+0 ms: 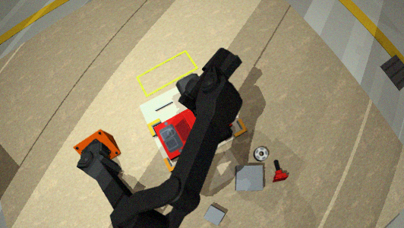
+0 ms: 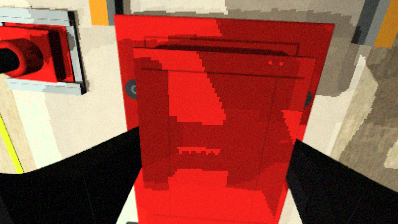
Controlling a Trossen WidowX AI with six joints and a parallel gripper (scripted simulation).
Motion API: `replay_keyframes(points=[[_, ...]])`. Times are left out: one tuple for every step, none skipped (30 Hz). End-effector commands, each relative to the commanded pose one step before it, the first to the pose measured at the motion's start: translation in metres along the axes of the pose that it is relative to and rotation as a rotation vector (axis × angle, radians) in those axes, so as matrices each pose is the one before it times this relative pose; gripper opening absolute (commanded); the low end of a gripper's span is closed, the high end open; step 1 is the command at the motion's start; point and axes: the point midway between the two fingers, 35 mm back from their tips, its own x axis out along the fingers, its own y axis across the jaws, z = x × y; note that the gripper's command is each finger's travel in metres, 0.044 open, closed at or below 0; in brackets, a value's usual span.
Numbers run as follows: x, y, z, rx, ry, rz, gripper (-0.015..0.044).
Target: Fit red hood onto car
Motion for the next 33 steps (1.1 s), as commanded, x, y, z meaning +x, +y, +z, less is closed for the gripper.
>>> replay_keyframes(points=[[-0.00001,-0.00001,0.00002,0.0001,-0.00004,0.00001,0.0184],[0.00000,0.00000,0.00000,0.0000,0.00000,0.00000,0.0210],[0.00000,0.00000,0.00000,0.0000,0.00000,0.00000,0.0236],[0.00000,0.00000,0.00000,0.0000,0.00000,0.00000,0.0263],[0.00000,0.00000,0.00000,0.0000,0.00000,0.00000,0.0289],[0.00000,0.00000,0.00000,0.0000,0.00000,0.00000,0.0315],[0.00000,0.00000,0.00000,0.0000,0.00000,0.00000,0.0341],[0.00000,0.00000,0.00000,0.0000,0.00000,0.00000,0.0368],[0.00000,0.00000,0.00000,0.0000,0.00000,0.00000,0.0394],[0.00000,0.00000,0.00000,0.0000,0.00000,0.00000,0.0420],[0.00000,0.00000,0.00000,0.0000,0.00000,0.00000,0.0440],[0.00000,0.00000,0.00000,0.0000,0.00000,0.00000,0.0440],[-0.00131,0.00009,0.00019,-0.0001,0.00010,0.00033,0.0440],[-0.00240,0.00015,0.00033,-0.0001,0.00019,0.00058,0.0440],[-0.00357,0.00021,0.00045,-0.0001,0.00031,0.00080,0.0440],[-0.00487,0.00026,0.00053,-0.0002,0.00045,0.00096,0.0440],[-0.00555,0.00025,0.00049,-0.0002,0.00056,0.00092,0.0440],[-0.00630,0.00023,0.00041,-0.0002,0.00069,0.00082,0.0440],[-0.00703,0.00018,0.00028,-0.0002,0.00083,0.00064,0.0440],[-0.00751,0.00011,0.00009,-0.0001,0.00094,0.00036,0.0440],[-0.00773,0.00001,-0.00013,-0.0001,0.00102,0.00002,0.0440],[-0.00781,-0.00009,-0.00035,0.0000,0.00107,-0.00033,0.0440],[-0.00781,-0.00021,-0.00057,0.0001,0.00109,-0.00069,0.0440],[-0.00618,-0.00025,-0.00061,0.0001,0.00088,-0.00080,0.0440],[-0.00375,-0.00019,-0.00043,0.0001,0.00053,-0.00060,0.0440],[-0.00125,-0.00007,-0.00016,0.0000,0.00018,-0.00022,0.0440],[0.00000,0.00000,0.00000,0.0000,0.00000,0.00000,0.0440],[0.00000,0.00000,0.00000,0.0000,0.00000,0.00000,0.0440],[0.00000,0.00000,0.00000,0.0000,0.00000,0.00000,0.0440],[0.00000,0.00000,0.00000,0.0000,0.00000,0.00000,0.0440],[0.00000,0.00000,0.00000,0.0000,0.00000,0.00000,0.0440],[0.00000,0.00000,0.00000,0.0000,0.00000,0.00000,0.0440],[0.00000,0.00000,0.00000,0.0000,0.00000,0.00000,0.0440]])
